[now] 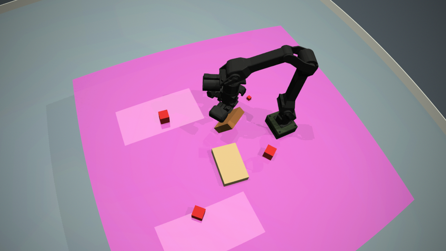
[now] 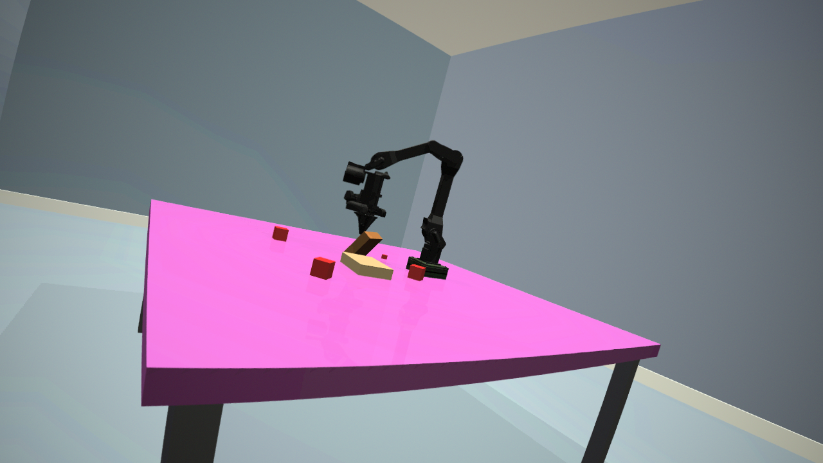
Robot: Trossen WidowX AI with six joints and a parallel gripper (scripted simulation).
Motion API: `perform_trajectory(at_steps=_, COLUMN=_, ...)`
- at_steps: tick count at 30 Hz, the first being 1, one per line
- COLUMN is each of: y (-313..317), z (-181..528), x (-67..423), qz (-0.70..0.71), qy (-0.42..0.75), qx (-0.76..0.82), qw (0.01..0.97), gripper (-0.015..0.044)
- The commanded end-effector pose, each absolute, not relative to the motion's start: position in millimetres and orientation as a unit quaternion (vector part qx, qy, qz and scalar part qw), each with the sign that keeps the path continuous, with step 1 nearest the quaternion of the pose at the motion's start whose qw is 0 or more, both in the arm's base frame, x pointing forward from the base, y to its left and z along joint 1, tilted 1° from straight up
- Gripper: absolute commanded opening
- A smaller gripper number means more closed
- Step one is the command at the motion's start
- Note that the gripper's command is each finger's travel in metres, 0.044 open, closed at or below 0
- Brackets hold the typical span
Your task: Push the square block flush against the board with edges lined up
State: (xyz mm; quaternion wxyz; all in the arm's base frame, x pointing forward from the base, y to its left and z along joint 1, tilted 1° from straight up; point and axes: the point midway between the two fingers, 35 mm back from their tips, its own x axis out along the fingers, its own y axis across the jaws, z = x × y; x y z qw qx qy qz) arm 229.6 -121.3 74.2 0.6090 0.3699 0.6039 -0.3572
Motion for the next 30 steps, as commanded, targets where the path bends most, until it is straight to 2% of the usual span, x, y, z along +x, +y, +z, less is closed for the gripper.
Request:
perform_trajectory(at_steps=1, y=-117, z=73, x=226, qz=-0.359, qy=0.604, qx=0.371, qw=0.607, gripper=0.0)
perform_trajectory(at_steps=30, y=-151, z=73, x=246, qz=-0.359, qy=0.603, qx=0.37, qw=0.608, gripper=0.0)
